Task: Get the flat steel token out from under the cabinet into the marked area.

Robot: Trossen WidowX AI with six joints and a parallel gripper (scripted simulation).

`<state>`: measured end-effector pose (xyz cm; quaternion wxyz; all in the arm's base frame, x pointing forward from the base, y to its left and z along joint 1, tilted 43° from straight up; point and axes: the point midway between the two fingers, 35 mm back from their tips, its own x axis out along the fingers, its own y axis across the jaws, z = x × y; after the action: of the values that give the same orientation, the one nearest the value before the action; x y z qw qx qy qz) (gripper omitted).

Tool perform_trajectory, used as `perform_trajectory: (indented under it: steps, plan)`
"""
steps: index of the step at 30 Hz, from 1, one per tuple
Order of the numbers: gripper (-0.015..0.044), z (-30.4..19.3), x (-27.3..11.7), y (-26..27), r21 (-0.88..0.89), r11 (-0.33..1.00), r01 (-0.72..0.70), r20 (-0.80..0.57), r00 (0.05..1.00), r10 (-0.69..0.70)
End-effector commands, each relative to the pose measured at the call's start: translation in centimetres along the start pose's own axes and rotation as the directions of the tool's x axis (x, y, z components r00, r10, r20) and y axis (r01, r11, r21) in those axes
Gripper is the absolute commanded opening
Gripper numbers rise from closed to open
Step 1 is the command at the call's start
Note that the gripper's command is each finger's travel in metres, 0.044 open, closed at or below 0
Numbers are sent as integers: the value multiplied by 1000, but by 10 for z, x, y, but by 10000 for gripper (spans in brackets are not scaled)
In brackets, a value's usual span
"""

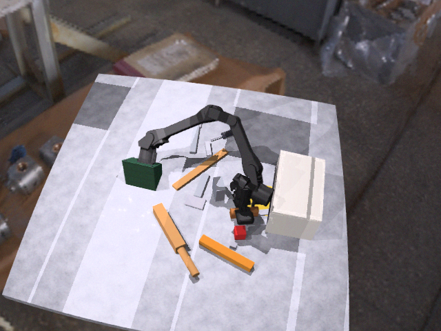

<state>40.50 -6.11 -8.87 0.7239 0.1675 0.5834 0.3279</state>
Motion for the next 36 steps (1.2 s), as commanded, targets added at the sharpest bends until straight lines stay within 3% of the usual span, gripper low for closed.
perform_trajectory:
  steps: [1, 36]
  plan:
    - [0, 1, 1, 4, -1, 1000, -5, 0, 1000, 5]
    - [0, -36, 2, 2, 0, 1000, -5, -2, 1000, 5]
